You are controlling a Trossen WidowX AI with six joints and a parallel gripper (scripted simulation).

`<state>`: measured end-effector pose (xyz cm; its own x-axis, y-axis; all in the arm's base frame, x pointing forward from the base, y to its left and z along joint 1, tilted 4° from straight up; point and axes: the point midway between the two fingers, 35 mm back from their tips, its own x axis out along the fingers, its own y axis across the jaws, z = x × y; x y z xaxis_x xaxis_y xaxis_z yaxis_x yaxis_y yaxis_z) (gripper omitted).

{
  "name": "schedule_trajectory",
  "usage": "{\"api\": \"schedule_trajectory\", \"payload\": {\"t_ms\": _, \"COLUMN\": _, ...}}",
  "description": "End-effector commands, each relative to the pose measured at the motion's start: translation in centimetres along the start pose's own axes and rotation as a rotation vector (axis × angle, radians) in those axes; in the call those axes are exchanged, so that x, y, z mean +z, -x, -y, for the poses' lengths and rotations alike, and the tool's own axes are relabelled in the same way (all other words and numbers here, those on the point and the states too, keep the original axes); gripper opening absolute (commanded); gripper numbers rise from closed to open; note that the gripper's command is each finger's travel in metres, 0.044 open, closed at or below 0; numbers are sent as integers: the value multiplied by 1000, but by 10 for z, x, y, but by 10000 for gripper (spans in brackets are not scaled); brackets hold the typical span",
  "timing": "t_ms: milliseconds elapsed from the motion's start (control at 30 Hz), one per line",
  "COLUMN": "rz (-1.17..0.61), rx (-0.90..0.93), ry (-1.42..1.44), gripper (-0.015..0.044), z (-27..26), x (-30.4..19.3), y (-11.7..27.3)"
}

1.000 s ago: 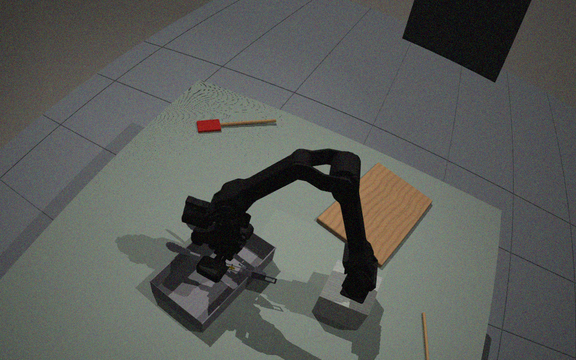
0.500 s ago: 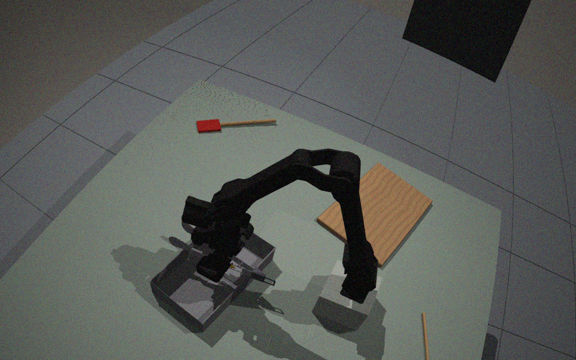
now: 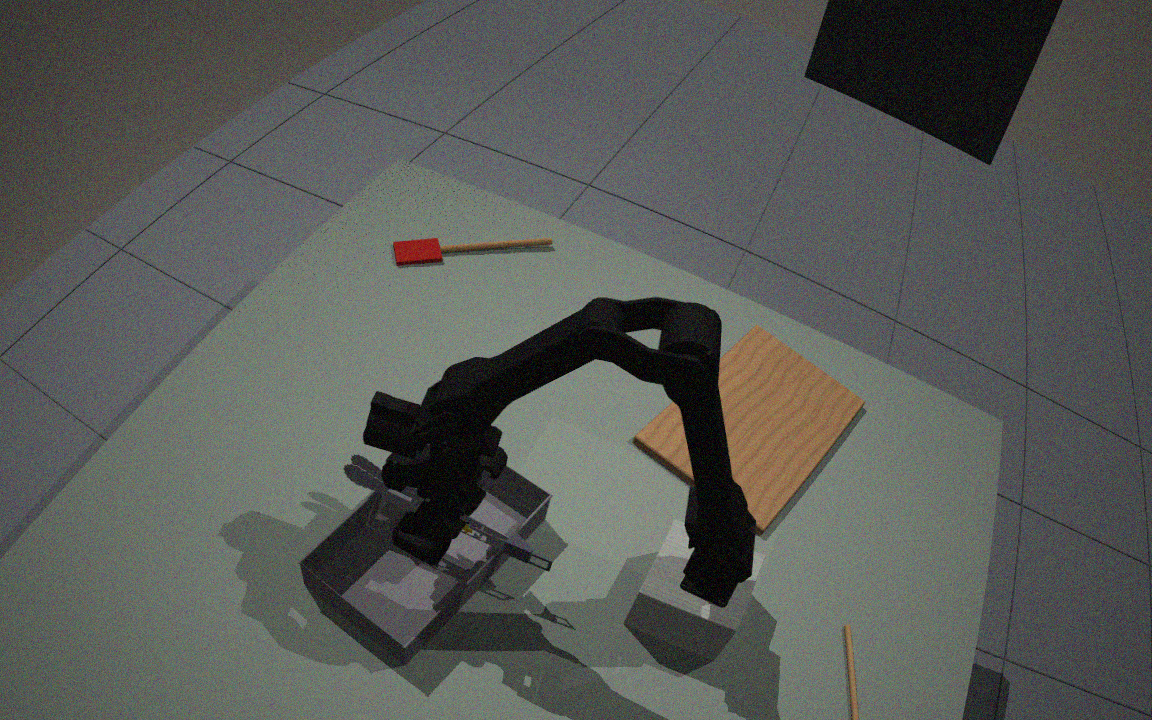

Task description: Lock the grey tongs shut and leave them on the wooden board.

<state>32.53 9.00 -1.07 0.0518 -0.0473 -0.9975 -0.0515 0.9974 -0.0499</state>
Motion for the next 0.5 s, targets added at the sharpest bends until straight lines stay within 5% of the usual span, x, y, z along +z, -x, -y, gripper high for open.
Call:
{"api": "schedule_trajectory", "payload": {"t_ms": 0, "rz": 2, "rx": 1, "ry": -1, "gripper": 28, "z": 0, "x": 0, "y": 0}}
{"api": "schedule_trajectory", "payload": {"t_ms": 267, "rz": 2, "rx": 1, "ry": -1, "gripper": -143, "z": 0, "x": 0, "y": 0}}
{"api": "schedule_trajectory", "payload": {"t_ms": 467, "rz": 2, "rx": 1, "ry": -1, "gripper": -150, "z": 0, "x": 2, "y": 8}}
